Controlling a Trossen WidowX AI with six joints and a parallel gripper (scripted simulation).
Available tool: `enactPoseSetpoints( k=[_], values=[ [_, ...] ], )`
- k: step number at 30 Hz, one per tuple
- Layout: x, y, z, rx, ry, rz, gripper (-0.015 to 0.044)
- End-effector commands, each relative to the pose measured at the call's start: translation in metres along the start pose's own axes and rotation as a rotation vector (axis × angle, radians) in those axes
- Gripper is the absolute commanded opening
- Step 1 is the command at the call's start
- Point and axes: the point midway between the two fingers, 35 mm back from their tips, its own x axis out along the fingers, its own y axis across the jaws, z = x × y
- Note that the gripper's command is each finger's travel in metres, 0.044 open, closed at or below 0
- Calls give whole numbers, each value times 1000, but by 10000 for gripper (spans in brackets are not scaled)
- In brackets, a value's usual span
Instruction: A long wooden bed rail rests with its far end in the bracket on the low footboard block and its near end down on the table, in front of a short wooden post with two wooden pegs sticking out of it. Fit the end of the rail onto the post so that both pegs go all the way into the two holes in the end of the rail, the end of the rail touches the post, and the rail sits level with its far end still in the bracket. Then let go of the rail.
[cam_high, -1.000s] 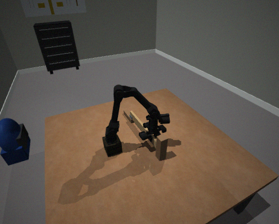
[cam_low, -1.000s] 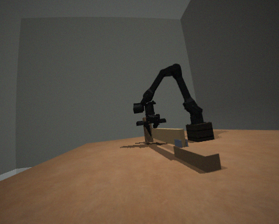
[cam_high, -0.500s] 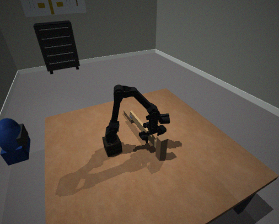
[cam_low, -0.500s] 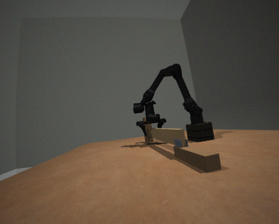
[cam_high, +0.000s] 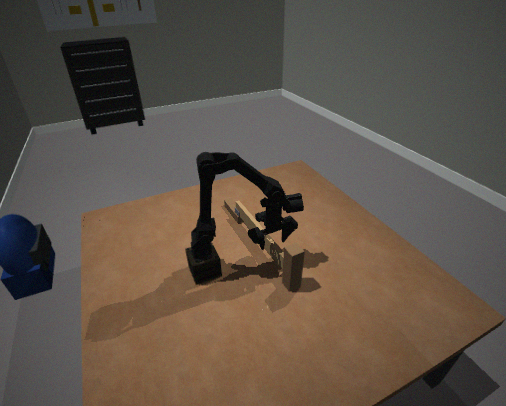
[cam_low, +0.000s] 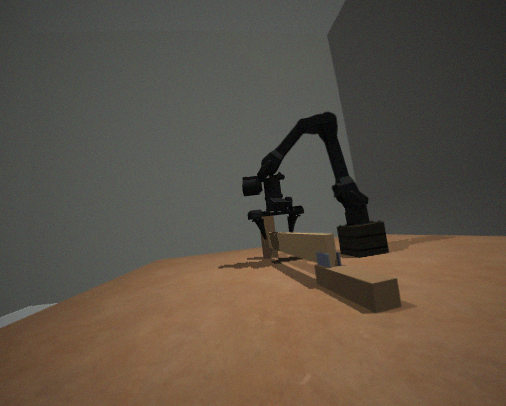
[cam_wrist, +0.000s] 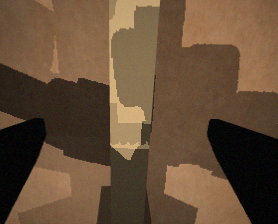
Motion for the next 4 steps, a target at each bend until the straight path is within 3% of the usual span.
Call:
enactPoseSetpoints(
  k=[1, 4],
  values=[
    [-1, 0, 1, 6, 0, -1, 440],
    [-1, 0, 1, 6, 0, -1, 440]
  ],
)
